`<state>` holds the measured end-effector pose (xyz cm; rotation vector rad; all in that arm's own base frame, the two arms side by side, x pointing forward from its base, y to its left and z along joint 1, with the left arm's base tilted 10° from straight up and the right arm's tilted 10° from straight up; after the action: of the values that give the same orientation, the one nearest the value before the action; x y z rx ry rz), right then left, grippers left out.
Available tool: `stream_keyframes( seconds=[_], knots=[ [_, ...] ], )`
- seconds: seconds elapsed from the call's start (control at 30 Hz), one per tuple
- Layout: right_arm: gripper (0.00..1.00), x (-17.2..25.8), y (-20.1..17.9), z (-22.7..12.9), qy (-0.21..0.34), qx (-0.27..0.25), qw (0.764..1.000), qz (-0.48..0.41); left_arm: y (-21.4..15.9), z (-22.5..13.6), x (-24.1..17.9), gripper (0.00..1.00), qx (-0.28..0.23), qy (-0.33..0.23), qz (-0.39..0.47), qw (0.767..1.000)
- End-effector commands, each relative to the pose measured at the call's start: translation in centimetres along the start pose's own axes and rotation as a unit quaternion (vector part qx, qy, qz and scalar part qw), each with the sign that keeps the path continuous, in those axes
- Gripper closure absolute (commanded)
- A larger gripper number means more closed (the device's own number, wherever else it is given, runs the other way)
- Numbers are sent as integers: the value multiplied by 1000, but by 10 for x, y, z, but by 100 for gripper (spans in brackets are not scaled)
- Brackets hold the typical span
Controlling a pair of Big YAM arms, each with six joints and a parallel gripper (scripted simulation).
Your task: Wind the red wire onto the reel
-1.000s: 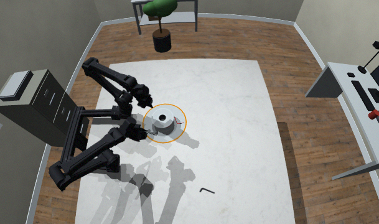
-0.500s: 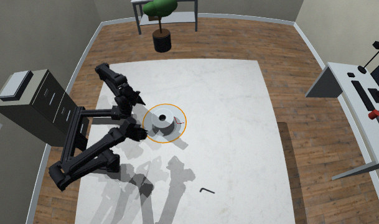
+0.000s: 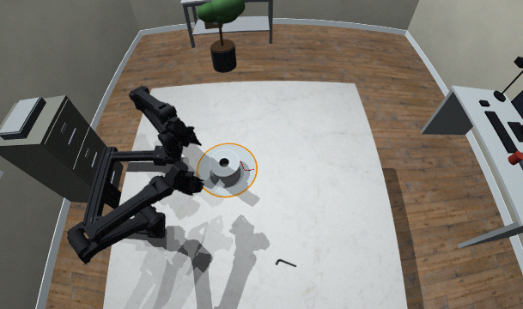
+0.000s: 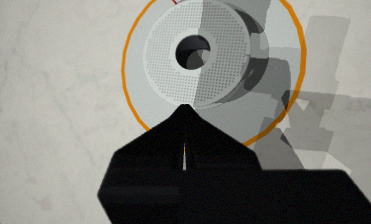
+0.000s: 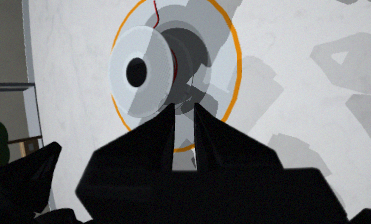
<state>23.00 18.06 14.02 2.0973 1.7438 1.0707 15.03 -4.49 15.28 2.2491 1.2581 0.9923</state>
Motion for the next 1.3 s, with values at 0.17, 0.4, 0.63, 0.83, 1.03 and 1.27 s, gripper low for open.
stream_keyframes(
  seconds=[0.17,0.4,0.63,0.83,1.03,1.27],
  knots=[
    [85,21,23,-6,18,-18,1000,5,16,-4,4,100,-24,0,-3,1000],
    [85,21,23,-6,18,-18,1000,5,21,-8,6,100,-31,0,-8,999],
    [85,21,23,-6,18,-18,1000,5,21,-8,6,100,-31,0,-8,999],
    [85,21,23,-6,18,-18,1000,5,21,-8,6,100,-31,0,-8,999],
    [85,21,23,-6,18,-18,1000,5,21,-8,6,100,-31,0,-8,999],
    [85,21,23,-6,18,-18,1000,5,21,-8,6,100,-31,0,-8,999]
  ],
)
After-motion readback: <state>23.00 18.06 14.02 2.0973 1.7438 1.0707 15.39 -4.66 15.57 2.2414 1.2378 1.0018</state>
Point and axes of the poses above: on each arm, the point where the finger pads meet when closed, its own z axis out along the fingers, its own x axis across the jaws, y = z × x, the point moved 3 cm from there along -z, back along the fingers, and after that the axes turned 4 degrees about -z, right-handed, at the moved point
